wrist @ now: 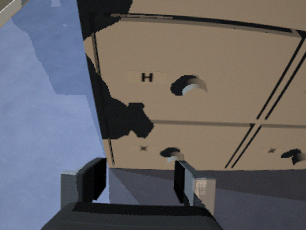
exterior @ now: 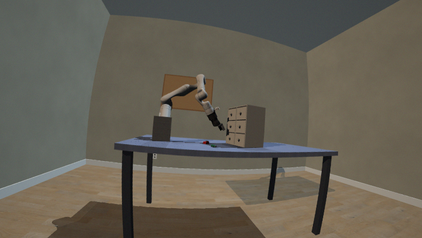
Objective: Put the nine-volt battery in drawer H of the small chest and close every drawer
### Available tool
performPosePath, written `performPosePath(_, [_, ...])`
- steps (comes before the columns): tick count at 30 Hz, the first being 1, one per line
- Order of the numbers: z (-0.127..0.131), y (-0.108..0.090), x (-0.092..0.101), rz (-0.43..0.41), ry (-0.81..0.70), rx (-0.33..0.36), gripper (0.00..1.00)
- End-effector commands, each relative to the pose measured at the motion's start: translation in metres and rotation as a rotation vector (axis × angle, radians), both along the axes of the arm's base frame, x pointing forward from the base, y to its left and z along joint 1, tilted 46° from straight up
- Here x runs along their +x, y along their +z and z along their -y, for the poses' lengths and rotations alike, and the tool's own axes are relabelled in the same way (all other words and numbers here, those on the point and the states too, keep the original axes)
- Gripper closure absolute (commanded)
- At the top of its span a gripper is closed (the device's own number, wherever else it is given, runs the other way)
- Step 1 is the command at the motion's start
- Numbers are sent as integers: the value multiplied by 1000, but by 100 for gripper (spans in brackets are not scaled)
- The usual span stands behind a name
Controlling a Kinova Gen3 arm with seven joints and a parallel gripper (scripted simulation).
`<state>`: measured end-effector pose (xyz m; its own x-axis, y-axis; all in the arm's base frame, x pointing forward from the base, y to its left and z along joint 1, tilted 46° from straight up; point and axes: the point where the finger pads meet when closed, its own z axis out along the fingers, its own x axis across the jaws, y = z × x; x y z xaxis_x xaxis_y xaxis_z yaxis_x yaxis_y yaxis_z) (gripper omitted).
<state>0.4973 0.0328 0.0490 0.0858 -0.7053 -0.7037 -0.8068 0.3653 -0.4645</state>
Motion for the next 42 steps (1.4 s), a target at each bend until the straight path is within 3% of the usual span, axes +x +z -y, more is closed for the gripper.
performPosePath(1, [-3,0,-1,6,1,5,0])
performPosePath(13, [-5,-1,-1,5,1,5,0])
performPosePath(30, [-42,-38,0,5,1,5,0])
performPosePath(42, [-43,-39,0,5,1,5,0])
